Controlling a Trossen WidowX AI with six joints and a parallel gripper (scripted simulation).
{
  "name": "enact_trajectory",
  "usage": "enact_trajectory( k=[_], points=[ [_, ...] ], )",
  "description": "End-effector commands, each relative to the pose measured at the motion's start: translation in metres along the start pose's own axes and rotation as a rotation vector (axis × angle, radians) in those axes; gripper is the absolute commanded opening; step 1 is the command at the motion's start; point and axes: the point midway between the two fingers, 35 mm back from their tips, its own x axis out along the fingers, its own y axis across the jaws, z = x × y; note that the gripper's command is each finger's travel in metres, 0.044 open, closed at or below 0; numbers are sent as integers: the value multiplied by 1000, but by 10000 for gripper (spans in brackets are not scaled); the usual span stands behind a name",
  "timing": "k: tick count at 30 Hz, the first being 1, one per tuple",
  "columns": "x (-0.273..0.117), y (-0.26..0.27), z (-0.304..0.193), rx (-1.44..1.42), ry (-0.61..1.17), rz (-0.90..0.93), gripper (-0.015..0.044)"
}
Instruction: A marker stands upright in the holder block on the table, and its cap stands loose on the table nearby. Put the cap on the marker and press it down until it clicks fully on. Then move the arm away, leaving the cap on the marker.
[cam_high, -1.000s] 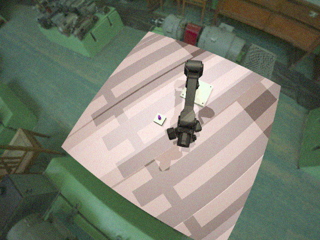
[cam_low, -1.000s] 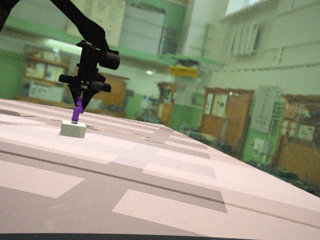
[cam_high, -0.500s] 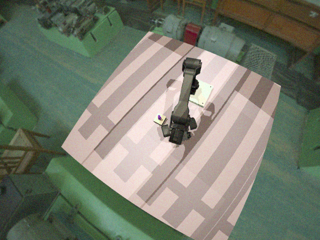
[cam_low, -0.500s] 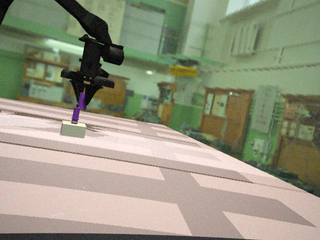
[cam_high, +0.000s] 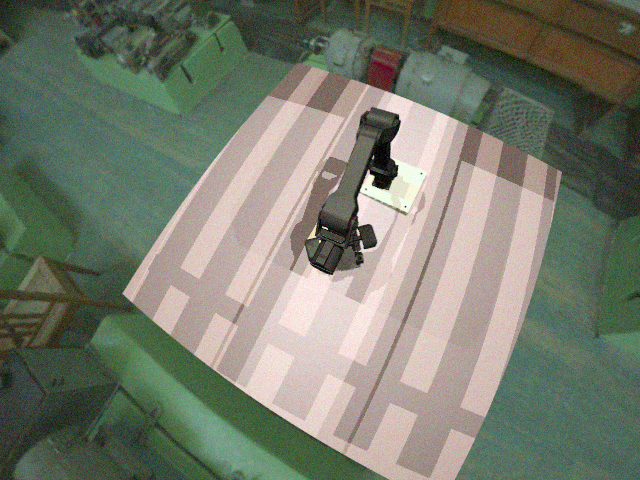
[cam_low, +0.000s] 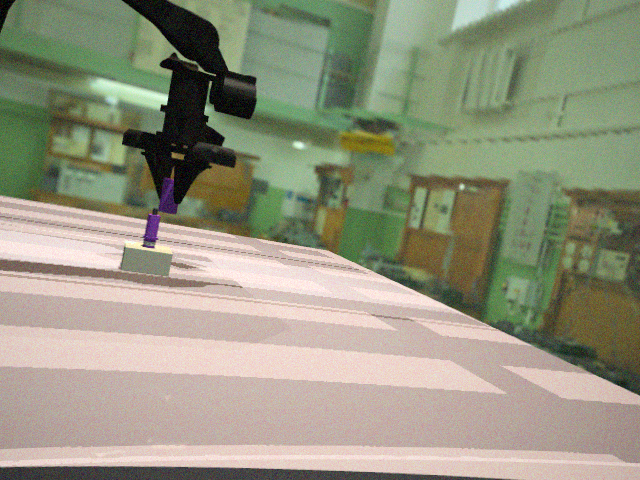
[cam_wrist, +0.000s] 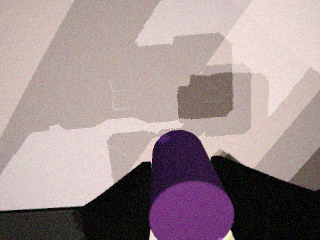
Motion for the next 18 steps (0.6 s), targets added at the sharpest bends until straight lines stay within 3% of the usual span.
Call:
enact_trajectory(
  k=[1,18],
  points=[
    [-7,-9,-12,-1,-10,-4,0],
    [-25,-43,-63,-16,10,-10,0]
  ],
)
